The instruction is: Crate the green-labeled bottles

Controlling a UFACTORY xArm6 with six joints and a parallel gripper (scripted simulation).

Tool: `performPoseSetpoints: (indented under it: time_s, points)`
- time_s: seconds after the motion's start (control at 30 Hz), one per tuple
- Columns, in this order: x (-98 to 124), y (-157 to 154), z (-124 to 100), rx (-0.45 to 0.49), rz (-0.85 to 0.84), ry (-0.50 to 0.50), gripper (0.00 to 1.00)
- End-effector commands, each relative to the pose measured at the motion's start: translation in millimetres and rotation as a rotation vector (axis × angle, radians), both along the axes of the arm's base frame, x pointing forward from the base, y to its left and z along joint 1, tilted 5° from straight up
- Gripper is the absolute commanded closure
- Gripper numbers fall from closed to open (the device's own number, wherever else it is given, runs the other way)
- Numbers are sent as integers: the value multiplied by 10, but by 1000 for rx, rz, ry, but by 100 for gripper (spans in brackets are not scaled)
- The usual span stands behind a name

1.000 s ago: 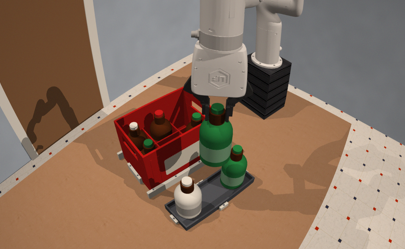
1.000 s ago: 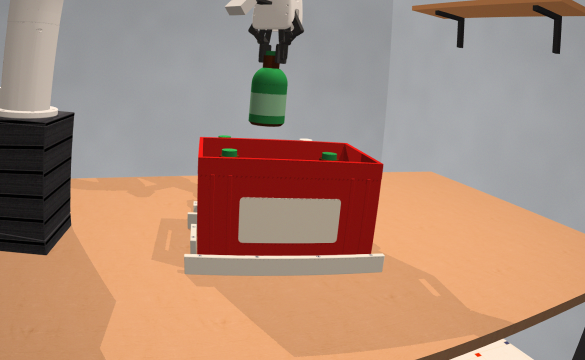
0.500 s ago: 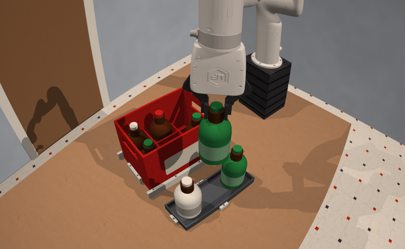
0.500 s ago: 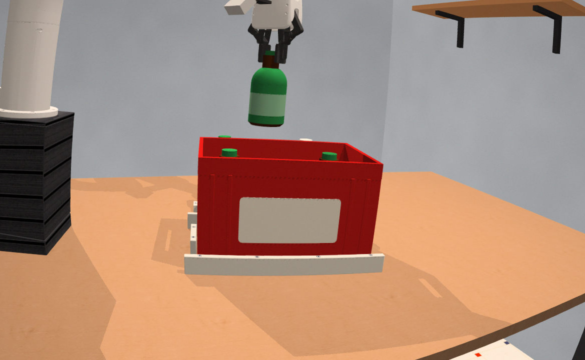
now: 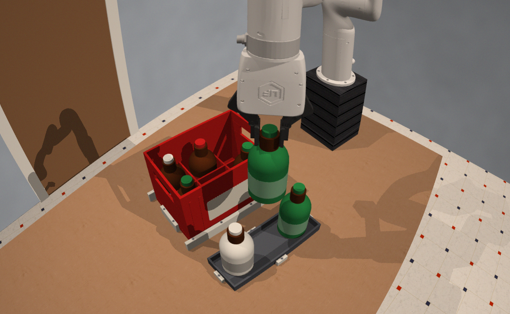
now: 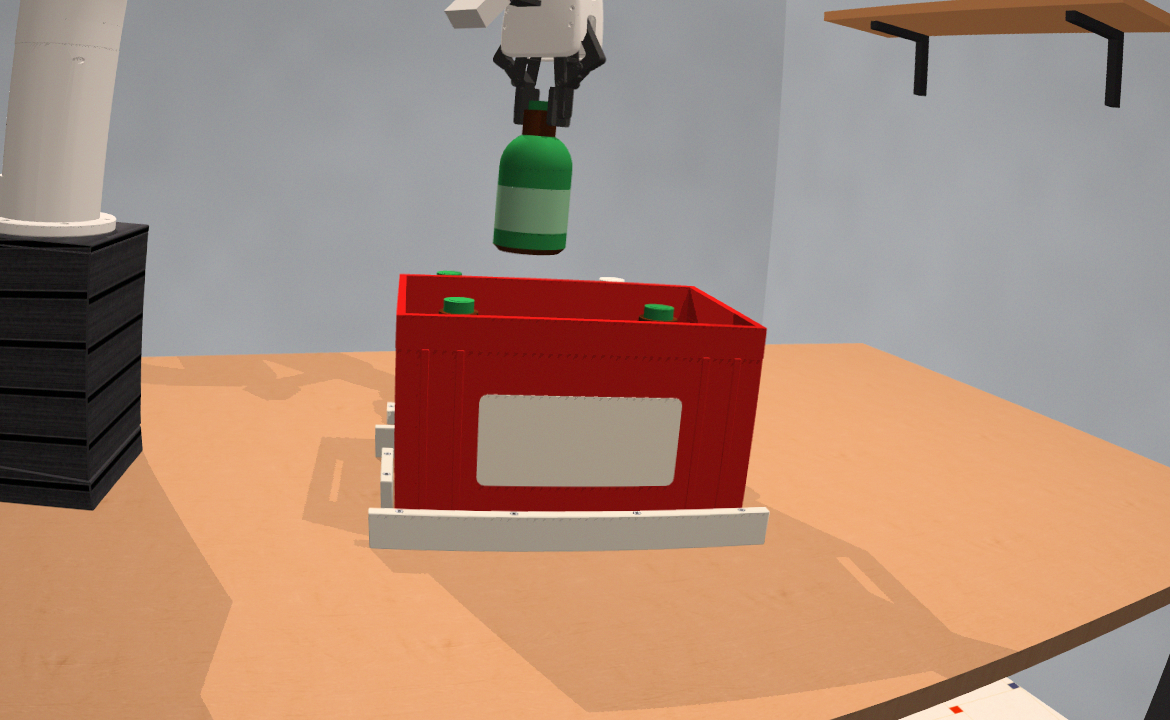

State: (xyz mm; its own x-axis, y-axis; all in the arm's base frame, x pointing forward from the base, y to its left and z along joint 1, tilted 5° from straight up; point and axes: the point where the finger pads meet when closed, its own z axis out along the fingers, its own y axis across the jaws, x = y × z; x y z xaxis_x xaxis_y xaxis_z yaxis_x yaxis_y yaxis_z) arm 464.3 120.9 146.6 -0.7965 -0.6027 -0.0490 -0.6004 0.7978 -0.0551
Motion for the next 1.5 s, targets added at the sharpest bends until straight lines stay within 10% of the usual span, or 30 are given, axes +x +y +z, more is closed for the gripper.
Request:
performPoseSetpoints:
  time_s: [0.0,1.47]
  points:
    - [-14,-52,20,2,0,-5,100]
    - [-384,-778,1,2,0,-5,100]
